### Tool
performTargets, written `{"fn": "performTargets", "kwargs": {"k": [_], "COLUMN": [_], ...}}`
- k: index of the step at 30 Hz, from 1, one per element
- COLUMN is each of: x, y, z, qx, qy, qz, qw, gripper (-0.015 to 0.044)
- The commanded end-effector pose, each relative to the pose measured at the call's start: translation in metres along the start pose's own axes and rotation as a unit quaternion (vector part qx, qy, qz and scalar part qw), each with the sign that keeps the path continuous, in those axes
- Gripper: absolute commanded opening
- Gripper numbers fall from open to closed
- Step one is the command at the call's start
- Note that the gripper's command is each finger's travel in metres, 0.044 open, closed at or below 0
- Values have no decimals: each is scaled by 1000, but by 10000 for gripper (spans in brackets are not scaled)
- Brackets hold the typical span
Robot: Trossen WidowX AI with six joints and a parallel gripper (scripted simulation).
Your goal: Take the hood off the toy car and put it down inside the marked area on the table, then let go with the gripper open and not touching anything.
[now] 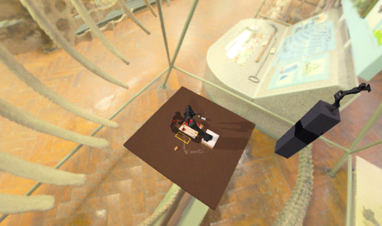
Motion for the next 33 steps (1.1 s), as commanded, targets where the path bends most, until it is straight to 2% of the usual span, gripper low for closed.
{"fn": "performTargets", "kwargs": {"k": [1, 33], "x": [-2, -3], "y": [1, 1], "z": [-5, -24], "qx": [3, 4], "qy": [1, 0], "qz": [-4, -4], "qw": [1000, 1000], "gripper": [440, 440]}}
Point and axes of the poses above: the point midway between the two fingers, 35 mm back from their tips, its own z axis back along the fingers, its own y axis across the jaws, x = y × z, the point moved 3 cm from there along z, back along the fingers, and after that the axes turned 11 degrees about z, right-handed, at the moved point
